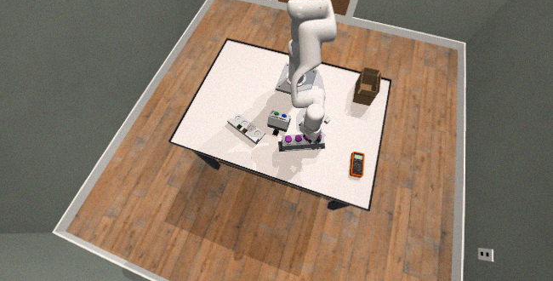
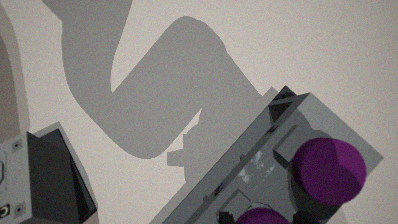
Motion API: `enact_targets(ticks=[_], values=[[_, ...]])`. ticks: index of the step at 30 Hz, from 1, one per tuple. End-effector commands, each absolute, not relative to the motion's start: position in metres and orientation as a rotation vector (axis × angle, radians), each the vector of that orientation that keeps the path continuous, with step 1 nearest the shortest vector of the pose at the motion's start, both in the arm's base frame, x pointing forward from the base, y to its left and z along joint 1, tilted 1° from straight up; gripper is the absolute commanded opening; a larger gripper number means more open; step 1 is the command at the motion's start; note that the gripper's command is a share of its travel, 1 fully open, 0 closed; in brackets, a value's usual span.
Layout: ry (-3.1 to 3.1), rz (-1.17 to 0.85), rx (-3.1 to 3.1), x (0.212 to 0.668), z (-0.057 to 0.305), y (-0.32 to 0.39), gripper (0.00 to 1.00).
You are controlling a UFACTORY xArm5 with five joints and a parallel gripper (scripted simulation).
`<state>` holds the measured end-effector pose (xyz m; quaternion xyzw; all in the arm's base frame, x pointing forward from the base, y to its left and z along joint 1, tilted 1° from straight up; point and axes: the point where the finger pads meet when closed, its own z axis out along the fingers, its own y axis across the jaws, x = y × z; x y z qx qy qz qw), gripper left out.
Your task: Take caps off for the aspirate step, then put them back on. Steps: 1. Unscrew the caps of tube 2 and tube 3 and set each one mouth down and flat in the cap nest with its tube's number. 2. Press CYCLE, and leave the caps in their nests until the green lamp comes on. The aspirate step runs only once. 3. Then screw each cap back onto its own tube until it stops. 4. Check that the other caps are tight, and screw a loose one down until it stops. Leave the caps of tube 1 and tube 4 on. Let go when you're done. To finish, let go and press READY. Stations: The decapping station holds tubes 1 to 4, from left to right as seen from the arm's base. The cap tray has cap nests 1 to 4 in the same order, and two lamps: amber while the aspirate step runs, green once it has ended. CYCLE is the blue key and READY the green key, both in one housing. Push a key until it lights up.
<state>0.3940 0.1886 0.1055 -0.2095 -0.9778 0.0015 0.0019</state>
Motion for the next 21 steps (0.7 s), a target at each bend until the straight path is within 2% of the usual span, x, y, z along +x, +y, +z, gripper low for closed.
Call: enact_targets(ticks=[1, 2, 3, 15, 21], values=[[-3.092, 0.01, -0.587, 0.3954, 0.107, 0.1895, 0.0], [-3.092, 0.01, -0.587, 0.3954, 0.107, 0.1895, 0.0], [-3.092, 0.01, -0.587, 0.3954, 0.107, 0.1895, 0.46], [-3.092, 0.01, -0.587, 0.3954, 0.107, 0.1895, 0.46], [-2.942, 0.007, -1.121, 0.3954, 0.107, 0.1895, 0.46]])
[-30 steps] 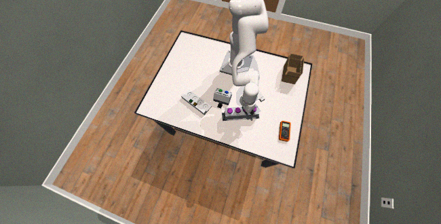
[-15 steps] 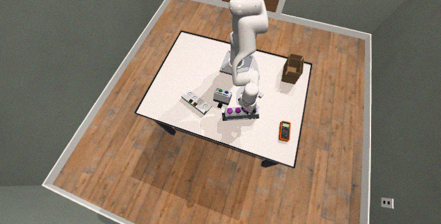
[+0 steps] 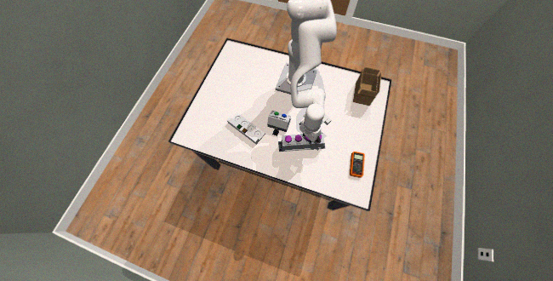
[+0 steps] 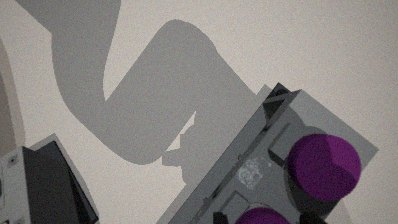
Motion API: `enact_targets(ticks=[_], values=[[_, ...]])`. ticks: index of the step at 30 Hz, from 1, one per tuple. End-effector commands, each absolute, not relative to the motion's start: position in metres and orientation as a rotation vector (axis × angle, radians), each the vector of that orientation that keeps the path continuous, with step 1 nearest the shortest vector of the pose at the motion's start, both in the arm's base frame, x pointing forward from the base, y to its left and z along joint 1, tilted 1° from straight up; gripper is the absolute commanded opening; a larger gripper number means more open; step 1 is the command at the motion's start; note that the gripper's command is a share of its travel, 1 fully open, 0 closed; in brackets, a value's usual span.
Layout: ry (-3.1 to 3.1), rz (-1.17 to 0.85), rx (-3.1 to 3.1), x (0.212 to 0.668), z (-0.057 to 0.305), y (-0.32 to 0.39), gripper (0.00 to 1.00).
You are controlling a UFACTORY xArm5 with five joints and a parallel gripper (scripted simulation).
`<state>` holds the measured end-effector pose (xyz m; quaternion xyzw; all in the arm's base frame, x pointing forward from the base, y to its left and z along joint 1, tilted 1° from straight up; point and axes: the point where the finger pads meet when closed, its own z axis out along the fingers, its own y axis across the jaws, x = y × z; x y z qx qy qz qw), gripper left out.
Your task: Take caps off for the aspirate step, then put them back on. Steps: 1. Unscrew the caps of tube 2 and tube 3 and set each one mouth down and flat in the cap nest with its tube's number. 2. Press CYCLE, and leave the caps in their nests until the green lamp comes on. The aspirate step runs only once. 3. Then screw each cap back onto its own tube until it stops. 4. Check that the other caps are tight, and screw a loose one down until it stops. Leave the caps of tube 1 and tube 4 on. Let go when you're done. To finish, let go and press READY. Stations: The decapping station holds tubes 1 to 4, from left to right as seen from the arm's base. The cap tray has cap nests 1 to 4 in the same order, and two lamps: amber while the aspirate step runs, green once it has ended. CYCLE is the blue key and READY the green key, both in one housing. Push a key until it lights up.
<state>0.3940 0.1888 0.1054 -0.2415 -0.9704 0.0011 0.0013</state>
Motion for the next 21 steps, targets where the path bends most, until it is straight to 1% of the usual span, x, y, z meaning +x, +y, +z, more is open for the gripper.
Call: enact_targets(ticks=[1, 3, 5, 17, 21], values=[[-2.92, 0.007, -1.178, 0.3954, 0.107, 0.1895, 0.46], [-2.92, 0.007, -1.178, 0.3954, 0.107, 0.1895, 0.46], [-2.819, 0.006, -1.401, 0.3954, 0.107, 0.1895, 0.46], [-2.416, 0.003, -2.02, 0.3954, 0.107, 0.1895, 0.46], [-2.386, 0.004, -2.056, 0.3954, 0.107, 0.1895, 0.46]])
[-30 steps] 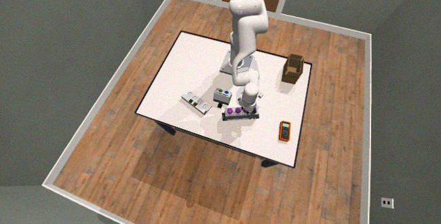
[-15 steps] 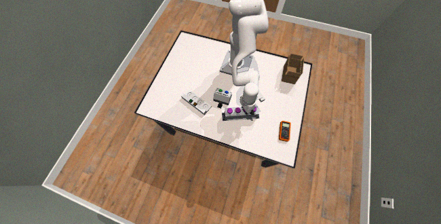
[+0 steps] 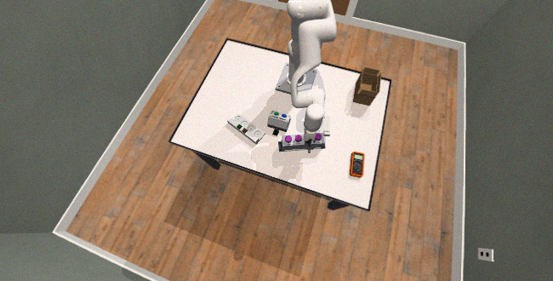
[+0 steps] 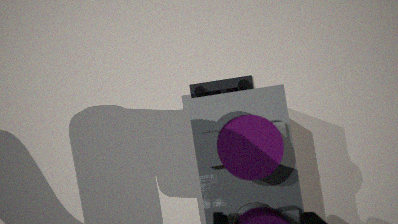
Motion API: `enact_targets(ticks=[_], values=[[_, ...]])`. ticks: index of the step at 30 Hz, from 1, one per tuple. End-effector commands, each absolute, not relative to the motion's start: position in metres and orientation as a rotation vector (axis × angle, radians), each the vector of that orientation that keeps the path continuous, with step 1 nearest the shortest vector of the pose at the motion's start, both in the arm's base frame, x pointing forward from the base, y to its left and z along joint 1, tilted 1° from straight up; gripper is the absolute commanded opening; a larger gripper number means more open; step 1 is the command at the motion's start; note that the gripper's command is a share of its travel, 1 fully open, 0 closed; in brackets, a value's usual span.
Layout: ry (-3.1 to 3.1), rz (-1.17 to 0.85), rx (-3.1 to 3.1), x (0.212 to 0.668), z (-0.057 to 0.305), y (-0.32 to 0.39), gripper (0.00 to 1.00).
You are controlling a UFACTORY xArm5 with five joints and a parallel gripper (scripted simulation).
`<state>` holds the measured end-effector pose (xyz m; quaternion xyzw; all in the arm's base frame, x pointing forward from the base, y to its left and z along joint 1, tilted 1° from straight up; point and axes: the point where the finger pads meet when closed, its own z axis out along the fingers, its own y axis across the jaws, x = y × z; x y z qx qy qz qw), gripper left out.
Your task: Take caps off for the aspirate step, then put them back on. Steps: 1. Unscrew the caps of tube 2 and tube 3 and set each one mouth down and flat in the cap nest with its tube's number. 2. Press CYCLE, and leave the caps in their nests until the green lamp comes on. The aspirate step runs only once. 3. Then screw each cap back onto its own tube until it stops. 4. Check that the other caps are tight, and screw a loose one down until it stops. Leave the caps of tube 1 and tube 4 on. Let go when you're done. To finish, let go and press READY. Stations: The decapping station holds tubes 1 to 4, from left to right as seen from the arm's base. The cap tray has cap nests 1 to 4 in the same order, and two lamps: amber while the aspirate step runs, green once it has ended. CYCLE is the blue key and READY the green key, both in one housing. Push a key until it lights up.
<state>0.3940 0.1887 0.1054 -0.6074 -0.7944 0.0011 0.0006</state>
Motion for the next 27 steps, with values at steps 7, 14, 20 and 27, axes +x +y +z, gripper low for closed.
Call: enact_targets(ticks=[7, 14, 20, 27], values=[[-2.386, 0.004, -2.056, 0.3954, 0.107, 0.1895, 0.0], [-2.386, 0.004, -2.056, 0.3954, 0.107, 0.1895, 0.0], [-2.386, 0.004, -2.056, 0.3954, 0.107, 0.1895, 0.0], [-2.707, 0.006, -1.608, 0.3954, 0.107, 0.1895, 0.0]])
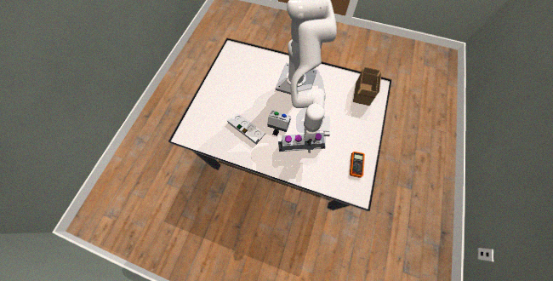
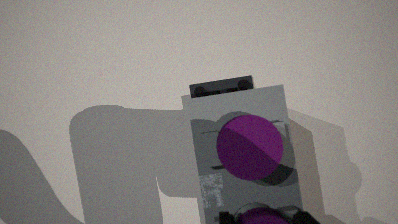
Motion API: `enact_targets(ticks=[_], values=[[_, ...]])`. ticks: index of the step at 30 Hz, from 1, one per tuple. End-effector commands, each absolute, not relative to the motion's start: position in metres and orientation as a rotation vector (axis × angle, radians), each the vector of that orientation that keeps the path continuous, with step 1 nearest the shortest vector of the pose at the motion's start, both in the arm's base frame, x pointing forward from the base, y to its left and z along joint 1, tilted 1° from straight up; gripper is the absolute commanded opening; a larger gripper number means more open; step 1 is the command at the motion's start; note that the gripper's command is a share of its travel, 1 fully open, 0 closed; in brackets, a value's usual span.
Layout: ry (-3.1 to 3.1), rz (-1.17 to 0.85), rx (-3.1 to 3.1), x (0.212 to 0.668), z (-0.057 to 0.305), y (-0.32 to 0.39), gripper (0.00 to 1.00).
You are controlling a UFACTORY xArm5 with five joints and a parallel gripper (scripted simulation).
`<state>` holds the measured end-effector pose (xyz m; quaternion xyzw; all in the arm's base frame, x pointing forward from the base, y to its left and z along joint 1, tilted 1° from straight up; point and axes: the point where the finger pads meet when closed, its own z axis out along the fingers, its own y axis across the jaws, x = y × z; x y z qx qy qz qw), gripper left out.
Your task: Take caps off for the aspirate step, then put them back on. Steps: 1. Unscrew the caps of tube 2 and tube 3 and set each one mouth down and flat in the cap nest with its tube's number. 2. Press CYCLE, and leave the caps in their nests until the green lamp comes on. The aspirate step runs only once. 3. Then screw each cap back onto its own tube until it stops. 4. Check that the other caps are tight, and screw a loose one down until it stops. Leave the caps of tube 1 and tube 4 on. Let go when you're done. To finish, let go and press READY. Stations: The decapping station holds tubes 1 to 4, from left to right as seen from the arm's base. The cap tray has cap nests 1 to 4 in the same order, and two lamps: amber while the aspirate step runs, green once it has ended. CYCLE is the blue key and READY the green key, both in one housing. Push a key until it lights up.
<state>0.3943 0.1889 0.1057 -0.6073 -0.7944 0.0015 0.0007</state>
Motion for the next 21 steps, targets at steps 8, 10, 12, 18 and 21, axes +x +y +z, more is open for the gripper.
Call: enact_targets(ticks=[8, 10, 12, 18, 21], values=[[-2.836, 0.007, -1.367, 0.3954, 0.107, 0.1895, 0.0], [-2.836, 0.007, -1.367, 0.3954, 0.107, 0.1895, 0.0], [-2.836, 0.007, -1.367, 0.3954, 0.107, 0.1895, 0.0], [-2.836, 0.007, -1.367, 0.3954, 0.107, 0.1895, 0.46], [-2.836, 0.007, -1.367, 0.3954, 0.107, 0.1895, 0.46]])
